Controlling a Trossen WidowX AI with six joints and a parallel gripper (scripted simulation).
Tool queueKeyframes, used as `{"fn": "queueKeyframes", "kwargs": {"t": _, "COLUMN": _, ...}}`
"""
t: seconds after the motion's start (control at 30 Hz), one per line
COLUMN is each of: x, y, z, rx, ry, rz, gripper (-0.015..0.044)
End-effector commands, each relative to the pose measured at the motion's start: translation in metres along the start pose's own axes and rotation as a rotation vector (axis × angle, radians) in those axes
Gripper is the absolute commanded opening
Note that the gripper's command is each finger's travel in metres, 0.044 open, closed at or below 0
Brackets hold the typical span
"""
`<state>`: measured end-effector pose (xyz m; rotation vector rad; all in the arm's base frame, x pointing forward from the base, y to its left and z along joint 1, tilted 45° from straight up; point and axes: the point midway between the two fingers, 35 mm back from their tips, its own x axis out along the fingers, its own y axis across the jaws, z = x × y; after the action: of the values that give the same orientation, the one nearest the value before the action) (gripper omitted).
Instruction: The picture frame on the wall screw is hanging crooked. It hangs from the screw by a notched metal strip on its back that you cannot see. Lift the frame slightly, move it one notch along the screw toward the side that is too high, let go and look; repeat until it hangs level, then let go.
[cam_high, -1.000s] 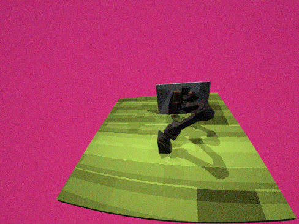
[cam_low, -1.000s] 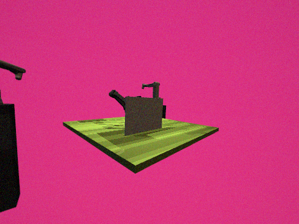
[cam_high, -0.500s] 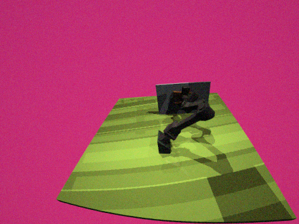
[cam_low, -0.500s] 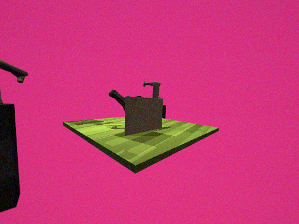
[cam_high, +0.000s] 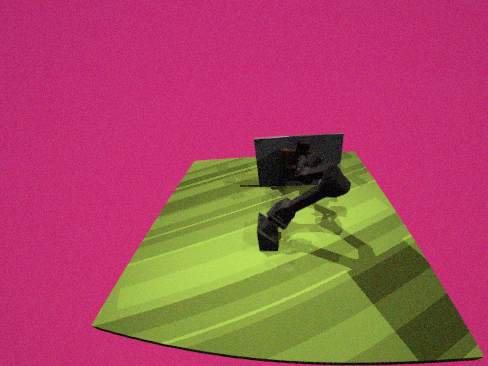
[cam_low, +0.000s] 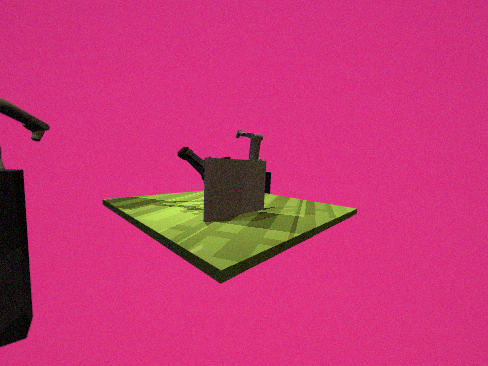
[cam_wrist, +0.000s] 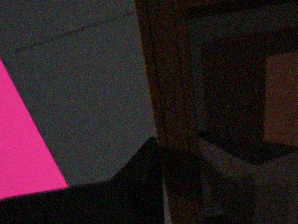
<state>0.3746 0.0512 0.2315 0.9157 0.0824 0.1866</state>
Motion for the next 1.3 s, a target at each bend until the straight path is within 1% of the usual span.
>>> {"fn": "queueKeyframes", "kwargs": {"t": 0.0, "x": 0.0002, "y": 0.0037, "z": -0.0020, "rx": -0.006, "ry": 0.004, "rz": 0.014, "gripper": 0.0000}}
{"fn": "queueKeyframes", "kwargs": {"t": 1.27, "x": 0.0002, "y": 0.0038, "z": -0.0075, "rx": -0.005, "ry": 0.004, "rz": 0.014, "gripper": 0.0000}}
